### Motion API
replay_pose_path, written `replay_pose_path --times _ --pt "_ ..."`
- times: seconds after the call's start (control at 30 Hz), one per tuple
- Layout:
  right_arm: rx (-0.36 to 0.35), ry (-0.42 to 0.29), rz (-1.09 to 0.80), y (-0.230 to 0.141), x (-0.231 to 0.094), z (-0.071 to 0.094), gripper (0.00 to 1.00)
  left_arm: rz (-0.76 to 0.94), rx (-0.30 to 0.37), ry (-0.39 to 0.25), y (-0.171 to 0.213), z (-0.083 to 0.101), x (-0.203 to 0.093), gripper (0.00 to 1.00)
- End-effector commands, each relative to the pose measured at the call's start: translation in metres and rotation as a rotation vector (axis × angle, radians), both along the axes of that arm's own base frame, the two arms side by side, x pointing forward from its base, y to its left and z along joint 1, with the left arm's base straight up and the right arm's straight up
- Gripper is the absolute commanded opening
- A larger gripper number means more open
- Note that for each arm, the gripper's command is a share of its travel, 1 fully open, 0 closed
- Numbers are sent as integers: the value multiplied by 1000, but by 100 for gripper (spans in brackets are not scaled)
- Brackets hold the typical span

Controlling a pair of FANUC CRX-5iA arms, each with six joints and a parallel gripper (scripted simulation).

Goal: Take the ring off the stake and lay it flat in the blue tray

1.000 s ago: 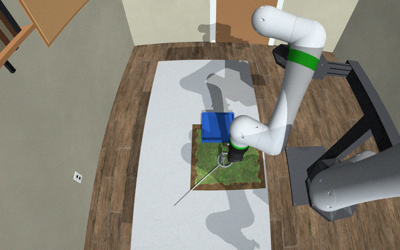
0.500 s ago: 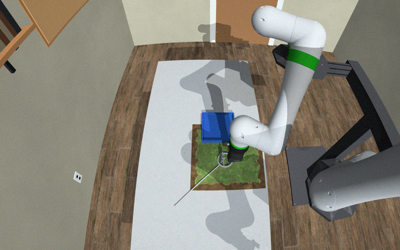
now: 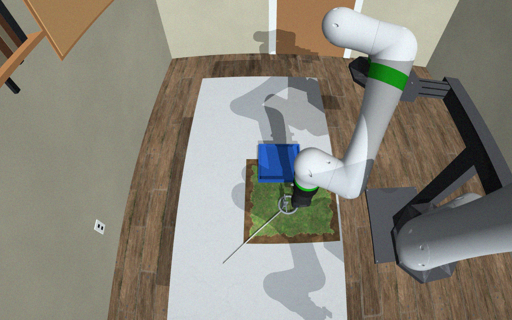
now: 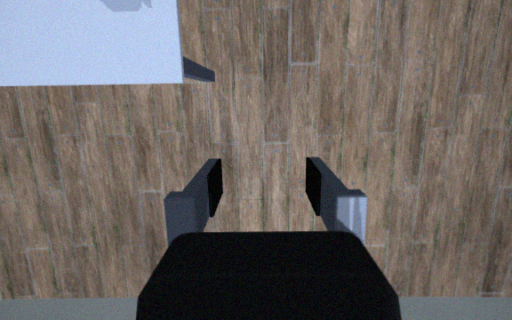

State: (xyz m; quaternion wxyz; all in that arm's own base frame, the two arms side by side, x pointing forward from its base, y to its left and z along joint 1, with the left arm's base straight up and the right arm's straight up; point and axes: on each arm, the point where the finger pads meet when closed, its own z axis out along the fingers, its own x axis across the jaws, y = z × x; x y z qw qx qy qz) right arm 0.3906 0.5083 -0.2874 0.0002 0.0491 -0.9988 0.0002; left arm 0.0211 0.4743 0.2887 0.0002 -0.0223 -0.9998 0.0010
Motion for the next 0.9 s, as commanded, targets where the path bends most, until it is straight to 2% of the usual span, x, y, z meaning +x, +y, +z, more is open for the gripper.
replay_pose_path --times 0.0,0.1,0.13,0.87 --pt "2 -2 0 1 1 1 33 0 2 0 0 1 0 100" --pt "2 -2 0 1 1 1 33 0 2 0 0 1 0 100" --pt "2 -2 0 1 1 1 56 0 2 0 0 1 0 100" --pt "2 -2 0 1 1 1 56 0 2 0 0 1 0 100"
